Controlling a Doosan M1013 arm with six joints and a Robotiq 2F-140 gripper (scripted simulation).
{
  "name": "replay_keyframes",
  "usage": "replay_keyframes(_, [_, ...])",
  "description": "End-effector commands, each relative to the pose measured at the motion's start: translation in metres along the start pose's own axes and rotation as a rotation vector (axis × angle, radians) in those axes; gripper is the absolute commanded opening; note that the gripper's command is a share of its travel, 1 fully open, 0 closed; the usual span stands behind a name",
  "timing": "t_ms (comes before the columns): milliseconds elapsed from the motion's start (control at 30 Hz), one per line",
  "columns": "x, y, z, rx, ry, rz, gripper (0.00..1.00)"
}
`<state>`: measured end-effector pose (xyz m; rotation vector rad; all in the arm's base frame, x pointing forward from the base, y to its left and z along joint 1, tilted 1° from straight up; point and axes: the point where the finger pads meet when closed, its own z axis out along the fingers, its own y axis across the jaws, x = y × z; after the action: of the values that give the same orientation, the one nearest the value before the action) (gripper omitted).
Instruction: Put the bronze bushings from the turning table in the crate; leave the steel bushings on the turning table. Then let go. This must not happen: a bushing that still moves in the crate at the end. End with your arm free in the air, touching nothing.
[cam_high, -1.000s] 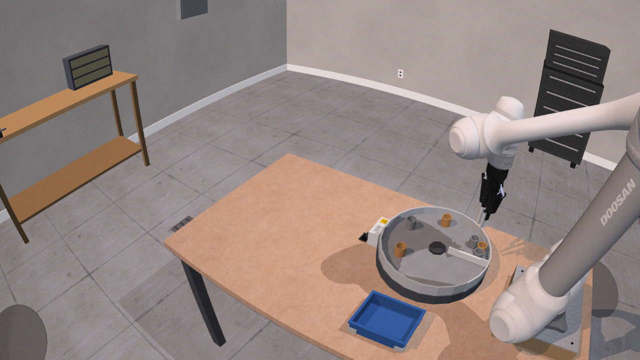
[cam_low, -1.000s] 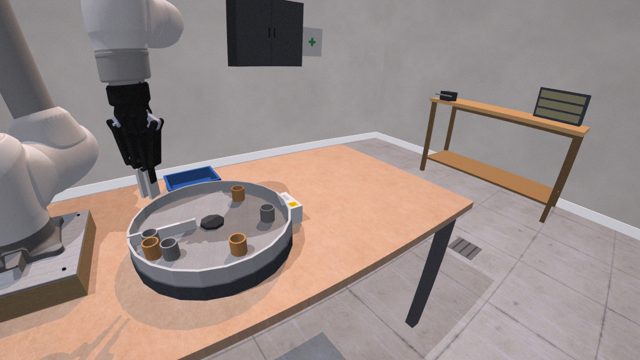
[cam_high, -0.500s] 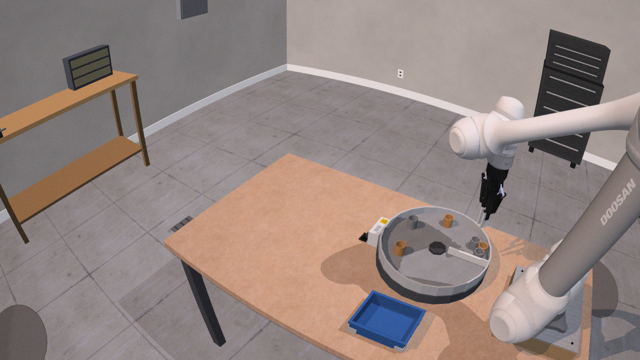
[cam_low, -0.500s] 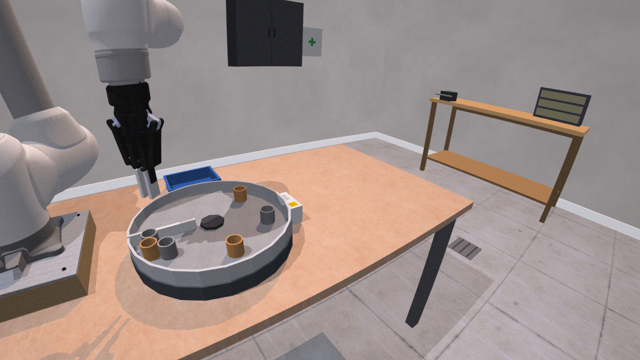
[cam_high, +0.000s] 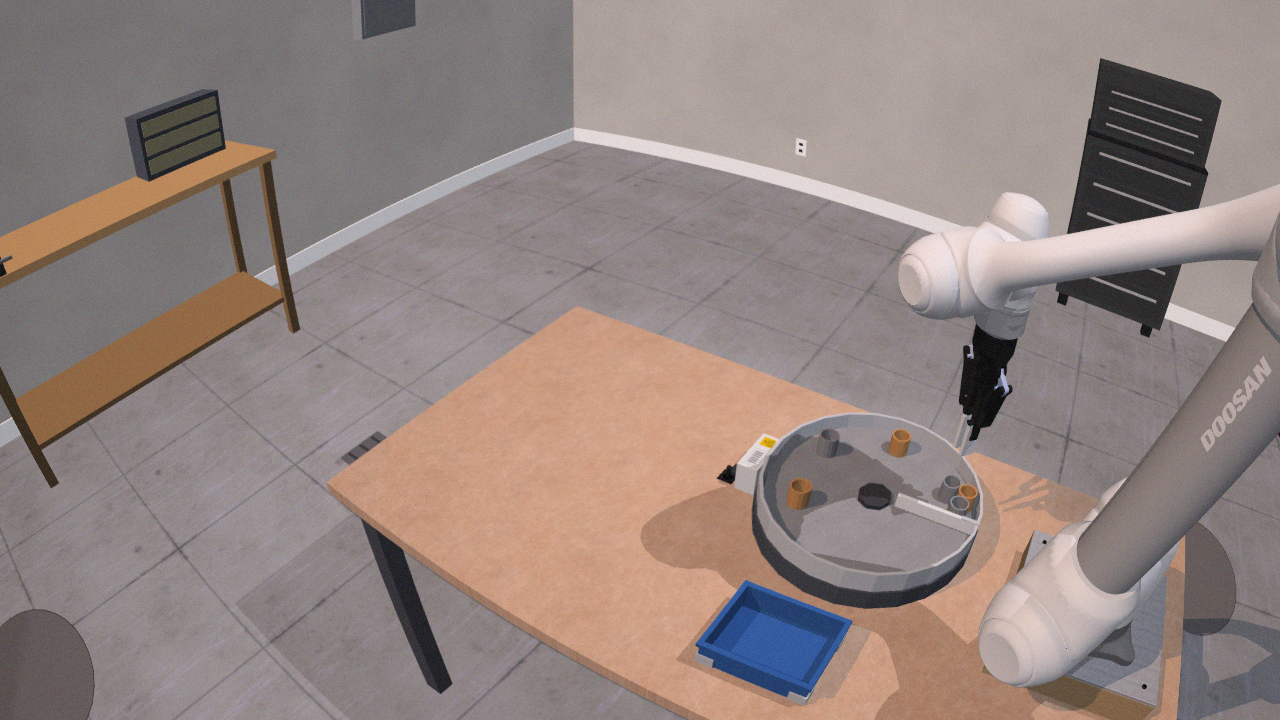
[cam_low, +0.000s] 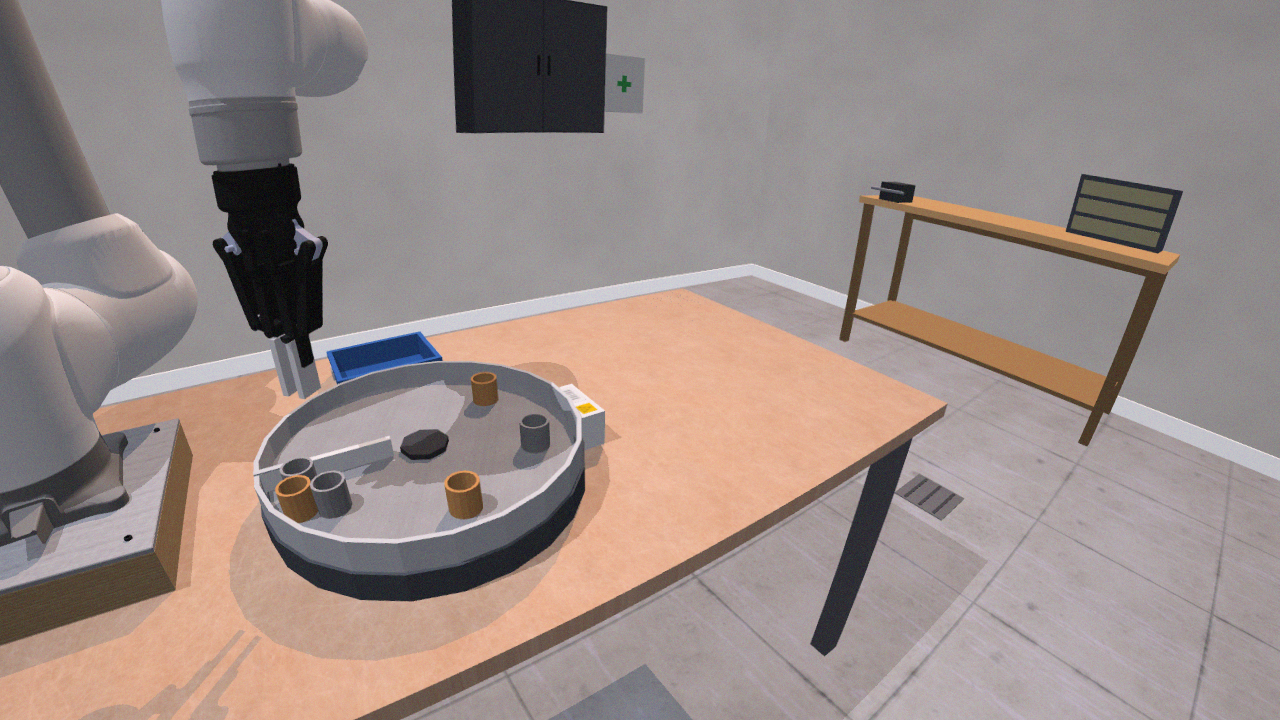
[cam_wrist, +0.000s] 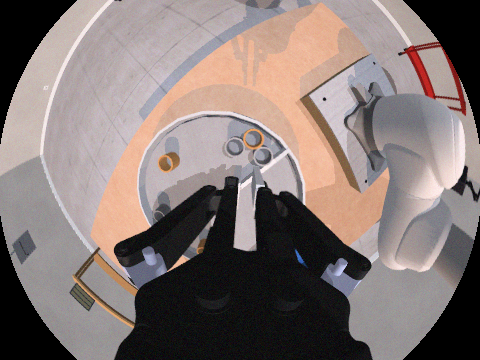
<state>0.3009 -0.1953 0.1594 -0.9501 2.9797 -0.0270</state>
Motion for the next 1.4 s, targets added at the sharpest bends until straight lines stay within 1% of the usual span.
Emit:
replay_keyframes(0, [0.0000,0.0000,0.0000,0.000,0.000,0.000,0.10])
replay_keyframes(1367, [0.0000,0.0000,0.0000,0.000,0.000,0.000,0.10])
